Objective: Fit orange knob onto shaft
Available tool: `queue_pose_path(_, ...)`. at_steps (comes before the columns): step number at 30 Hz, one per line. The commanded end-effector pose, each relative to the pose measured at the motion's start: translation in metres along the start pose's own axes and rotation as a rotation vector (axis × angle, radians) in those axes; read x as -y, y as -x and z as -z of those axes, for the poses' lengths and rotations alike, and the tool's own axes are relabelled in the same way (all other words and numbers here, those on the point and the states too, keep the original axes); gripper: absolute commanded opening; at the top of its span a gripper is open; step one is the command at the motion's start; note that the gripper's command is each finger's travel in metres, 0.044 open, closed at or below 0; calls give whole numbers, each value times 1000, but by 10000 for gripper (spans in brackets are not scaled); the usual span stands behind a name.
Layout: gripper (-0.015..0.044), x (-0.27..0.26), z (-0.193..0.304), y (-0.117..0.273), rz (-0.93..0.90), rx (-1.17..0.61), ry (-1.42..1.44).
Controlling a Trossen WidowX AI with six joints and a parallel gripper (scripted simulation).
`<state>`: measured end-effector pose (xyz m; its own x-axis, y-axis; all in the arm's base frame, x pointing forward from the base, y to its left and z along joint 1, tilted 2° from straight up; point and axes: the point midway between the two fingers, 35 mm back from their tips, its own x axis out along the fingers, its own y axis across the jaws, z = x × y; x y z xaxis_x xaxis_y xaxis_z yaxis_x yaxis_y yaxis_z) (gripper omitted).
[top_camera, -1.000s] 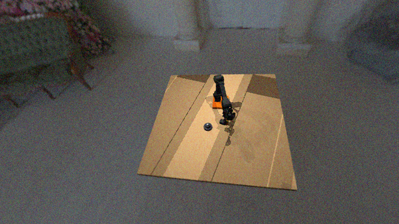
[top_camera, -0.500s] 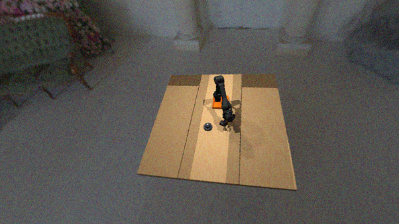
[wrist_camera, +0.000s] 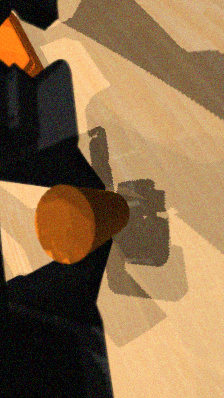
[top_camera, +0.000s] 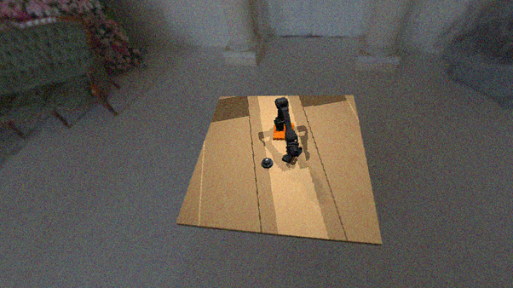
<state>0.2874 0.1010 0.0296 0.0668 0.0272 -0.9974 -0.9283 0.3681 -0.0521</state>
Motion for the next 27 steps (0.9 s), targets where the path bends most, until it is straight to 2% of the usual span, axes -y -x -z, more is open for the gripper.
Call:
queue_pose_path(1,144,0,0,-1,-3,0,4)
queue_pose_path(2,138,0,0,-1,-3,0,4)
queue_pose_path(7,6,1,-2,6,-3,1,4)
queue_pose_path(8,0,2,-2,9,-3,1,4)
queue_pose_path(27,0,8,-7,67,-2,1,4)
